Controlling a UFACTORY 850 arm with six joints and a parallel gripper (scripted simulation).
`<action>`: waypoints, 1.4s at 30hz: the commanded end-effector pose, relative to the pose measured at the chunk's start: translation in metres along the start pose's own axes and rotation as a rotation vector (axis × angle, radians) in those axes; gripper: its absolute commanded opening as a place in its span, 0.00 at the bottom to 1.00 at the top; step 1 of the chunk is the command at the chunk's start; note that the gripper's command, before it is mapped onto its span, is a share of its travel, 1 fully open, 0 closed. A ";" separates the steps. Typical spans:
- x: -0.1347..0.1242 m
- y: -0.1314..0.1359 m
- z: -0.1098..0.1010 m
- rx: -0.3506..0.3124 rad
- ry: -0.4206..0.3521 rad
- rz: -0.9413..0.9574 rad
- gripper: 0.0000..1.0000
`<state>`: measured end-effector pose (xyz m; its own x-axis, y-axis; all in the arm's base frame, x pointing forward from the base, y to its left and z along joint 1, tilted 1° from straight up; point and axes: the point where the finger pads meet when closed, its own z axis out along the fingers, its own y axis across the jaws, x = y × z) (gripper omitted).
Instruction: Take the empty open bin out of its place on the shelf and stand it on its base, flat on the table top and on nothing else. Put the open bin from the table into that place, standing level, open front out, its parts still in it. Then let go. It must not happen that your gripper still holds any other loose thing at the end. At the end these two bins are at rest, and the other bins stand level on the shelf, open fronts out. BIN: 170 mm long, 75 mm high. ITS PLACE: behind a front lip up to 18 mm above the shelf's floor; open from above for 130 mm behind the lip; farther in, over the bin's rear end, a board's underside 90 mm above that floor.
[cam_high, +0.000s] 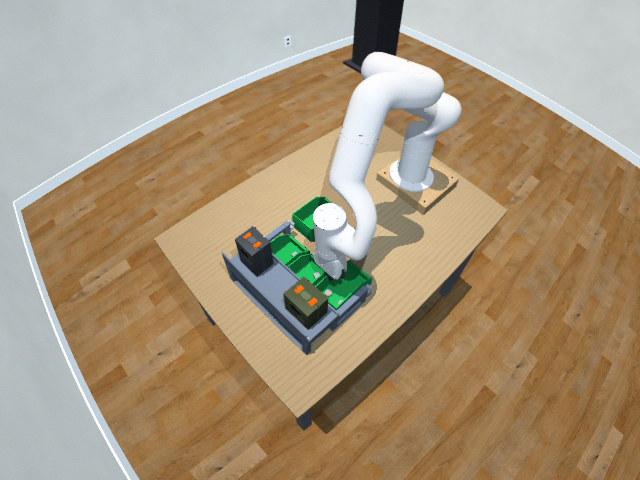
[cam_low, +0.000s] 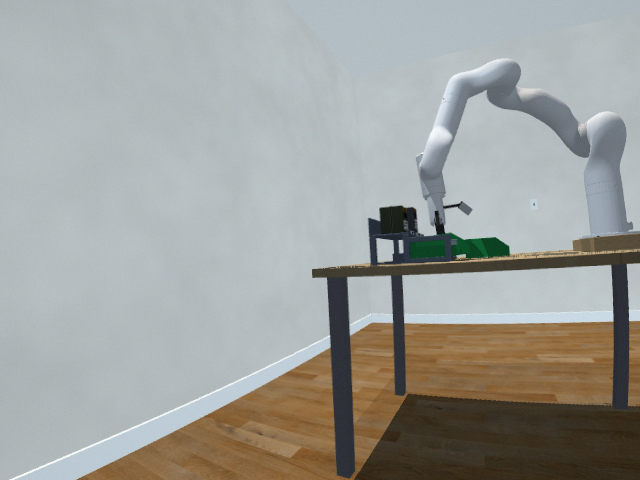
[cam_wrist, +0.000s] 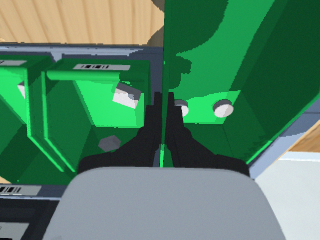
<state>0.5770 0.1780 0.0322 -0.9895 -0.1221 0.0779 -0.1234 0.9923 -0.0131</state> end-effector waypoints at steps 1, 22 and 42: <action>-0.004 0.000 -0.001 0.000 -0.005 0.000 0.00; -0.010 0.000 -0.001 0.000 -0.009 0.000 0.00; -0.010 0.000 -0.001 0.000 -0.016 0.000 0.00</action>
<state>0.5859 0.1791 0.0316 -0.9900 -0.1222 0.0700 -0.1234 0.9923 -0.0131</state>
